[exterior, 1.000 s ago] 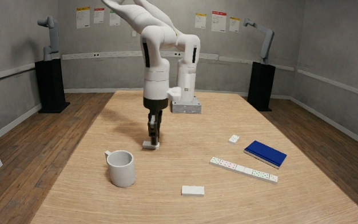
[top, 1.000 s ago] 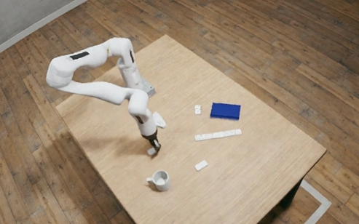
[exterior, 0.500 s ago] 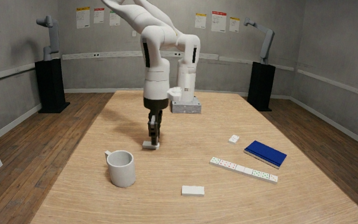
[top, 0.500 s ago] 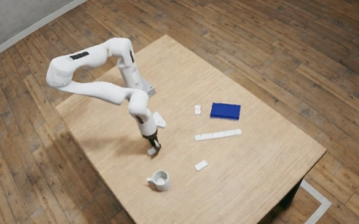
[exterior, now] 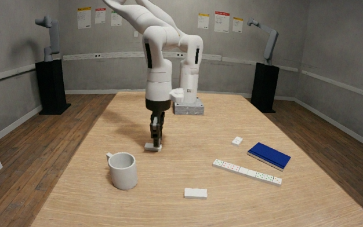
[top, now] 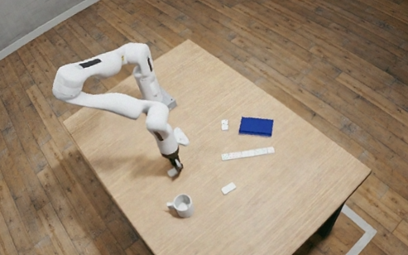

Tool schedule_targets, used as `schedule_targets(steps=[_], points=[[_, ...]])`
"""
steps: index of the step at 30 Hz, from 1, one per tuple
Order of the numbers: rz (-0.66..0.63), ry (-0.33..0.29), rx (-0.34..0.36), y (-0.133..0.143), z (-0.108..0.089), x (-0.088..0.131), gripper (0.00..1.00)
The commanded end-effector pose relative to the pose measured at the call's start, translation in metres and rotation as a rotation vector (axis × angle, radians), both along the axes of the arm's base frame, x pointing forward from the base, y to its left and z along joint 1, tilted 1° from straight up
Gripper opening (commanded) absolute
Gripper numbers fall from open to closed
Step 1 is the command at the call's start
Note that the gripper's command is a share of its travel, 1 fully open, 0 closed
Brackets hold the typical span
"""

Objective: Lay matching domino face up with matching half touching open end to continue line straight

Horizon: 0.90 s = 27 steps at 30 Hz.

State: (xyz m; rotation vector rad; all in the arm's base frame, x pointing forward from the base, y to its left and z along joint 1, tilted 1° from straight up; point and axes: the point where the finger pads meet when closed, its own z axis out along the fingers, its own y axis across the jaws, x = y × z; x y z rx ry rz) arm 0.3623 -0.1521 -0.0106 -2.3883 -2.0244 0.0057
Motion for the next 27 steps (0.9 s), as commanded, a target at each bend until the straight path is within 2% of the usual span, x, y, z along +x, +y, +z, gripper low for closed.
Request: schedule_targets(steps=[1,11,15,17,27], points=[[0.001,-0.005,0.004,0.002,-0.001,0.001,0.49],[0.007,0.000,-0.008,0.004,0.000,0.000,0.49],[0.005,0.019,-0.114,0.002,0.010,0.000,0.49],[0.005,0.020,-0.142,0.002,0.013,0.000,0.49],[0.006,0.013,-0.133,0.005,0.010,0.003,0.49]])
